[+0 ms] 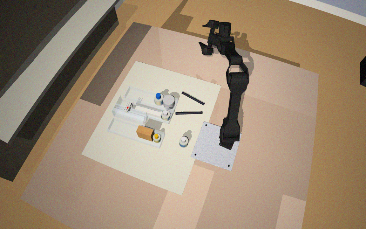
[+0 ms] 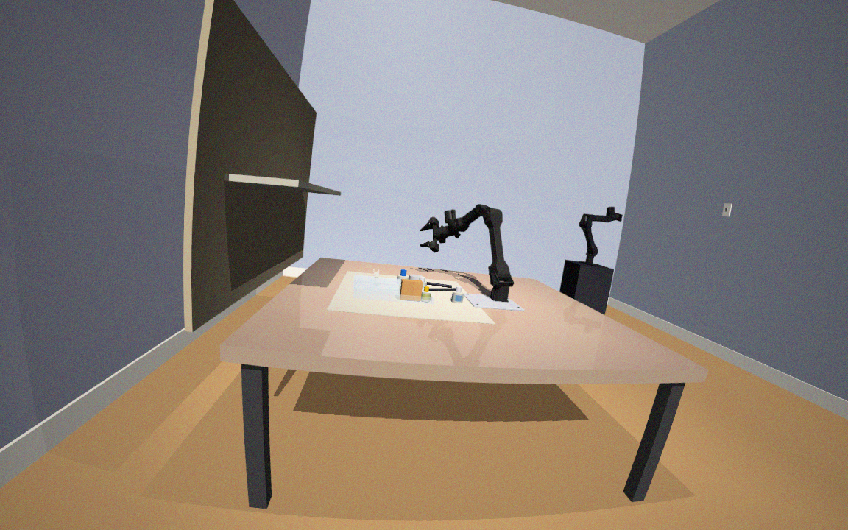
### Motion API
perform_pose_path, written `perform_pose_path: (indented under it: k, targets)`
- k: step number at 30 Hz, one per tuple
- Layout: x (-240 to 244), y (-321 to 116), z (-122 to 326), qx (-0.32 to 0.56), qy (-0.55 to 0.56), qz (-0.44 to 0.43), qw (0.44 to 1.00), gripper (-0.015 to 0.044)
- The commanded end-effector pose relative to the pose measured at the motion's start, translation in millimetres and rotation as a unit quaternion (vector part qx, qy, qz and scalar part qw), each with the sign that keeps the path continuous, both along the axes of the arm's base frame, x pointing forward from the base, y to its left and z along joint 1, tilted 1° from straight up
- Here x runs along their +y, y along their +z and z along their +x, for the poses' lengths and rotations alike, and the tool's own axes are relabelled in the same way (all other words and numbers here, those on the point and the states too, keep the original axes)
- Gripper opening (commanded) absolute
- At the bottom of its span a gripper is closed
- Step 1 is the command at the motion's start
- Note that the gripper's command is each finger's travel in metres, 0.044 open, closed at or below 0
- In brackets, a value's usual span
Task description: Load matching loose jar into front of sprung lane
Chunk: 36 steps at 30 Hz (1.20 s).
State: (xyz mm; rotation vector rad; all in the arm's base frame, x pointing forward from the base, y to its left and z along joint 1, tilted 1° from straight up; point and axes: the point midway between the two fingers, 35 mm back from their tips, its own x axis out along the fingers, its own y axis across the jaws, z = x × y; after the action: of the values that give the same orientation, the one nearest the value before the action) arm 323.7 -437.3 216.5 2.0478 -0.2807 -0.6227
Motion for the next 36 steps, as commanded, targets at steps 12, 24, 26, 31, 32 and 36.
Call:
perform_pose_path:
  k: [12,24,26,31,32,36]
  targets:
    - [222,-38,91,0.212,0.265,-0.091,0.936,0.044]
    - [402,-63,51,0.347,0.514,-0.244,0.746,0.044]
    - [429,-67,35,0.362,0.556,-0.268,0.698,0.044]
    - [486,-74,-20,0.391,0.656,-0.333,0.554,0.044]
    - [496,-75,-32,0.394,0.674,-0.346,0.52,0.044]
    - [524,-78,-88,0.399,0.74,-0.4,0.365,0.044]
